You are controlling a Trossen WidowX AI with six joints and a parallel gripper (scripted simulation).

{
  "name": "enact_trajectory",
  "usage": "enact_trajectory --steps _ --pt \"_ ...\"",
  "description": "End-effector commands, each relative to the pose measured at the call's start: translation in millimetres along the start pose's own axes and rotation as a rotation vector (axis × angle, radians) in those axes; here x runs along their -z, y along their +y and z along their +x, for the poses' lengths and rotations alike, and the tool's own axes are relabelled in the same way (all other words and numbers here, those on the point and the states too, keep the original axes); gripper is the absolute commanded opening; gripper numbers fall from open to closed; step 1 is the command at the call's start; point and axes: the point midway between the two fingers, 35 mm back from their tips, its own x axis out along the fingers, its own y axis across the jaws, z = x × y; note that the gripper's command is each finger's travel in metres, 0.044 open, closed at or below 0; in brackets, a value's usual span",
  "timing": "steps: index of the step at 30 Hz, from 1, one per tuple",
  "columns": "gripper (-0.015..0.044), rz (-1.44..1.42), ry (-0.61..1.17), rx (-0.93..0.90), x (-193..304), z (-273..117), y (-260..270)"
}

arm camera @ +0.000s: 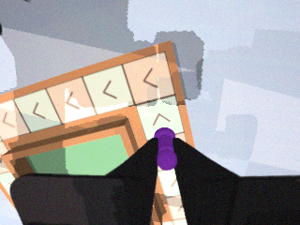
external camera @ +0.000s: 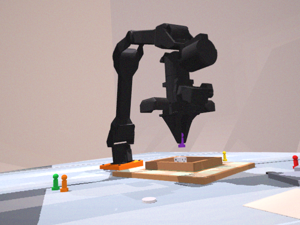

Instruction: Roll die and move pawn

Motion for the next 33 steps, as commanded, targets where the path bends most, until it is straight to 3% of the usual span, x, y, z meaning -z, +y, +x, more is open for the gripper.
enact_trajectory --steps 1,13,23,33 --pt "0.0000 0.005 -0.006 -0.005 0 -18 1" --pt "0.0000 0.005 -0.006 -0.006 6 -64 3" --pt "0.0000 0.005 -0.009 -0.006 -33 6 12" --pt "0.0000 0.005 -0.009 -0.006 -35 29 13"
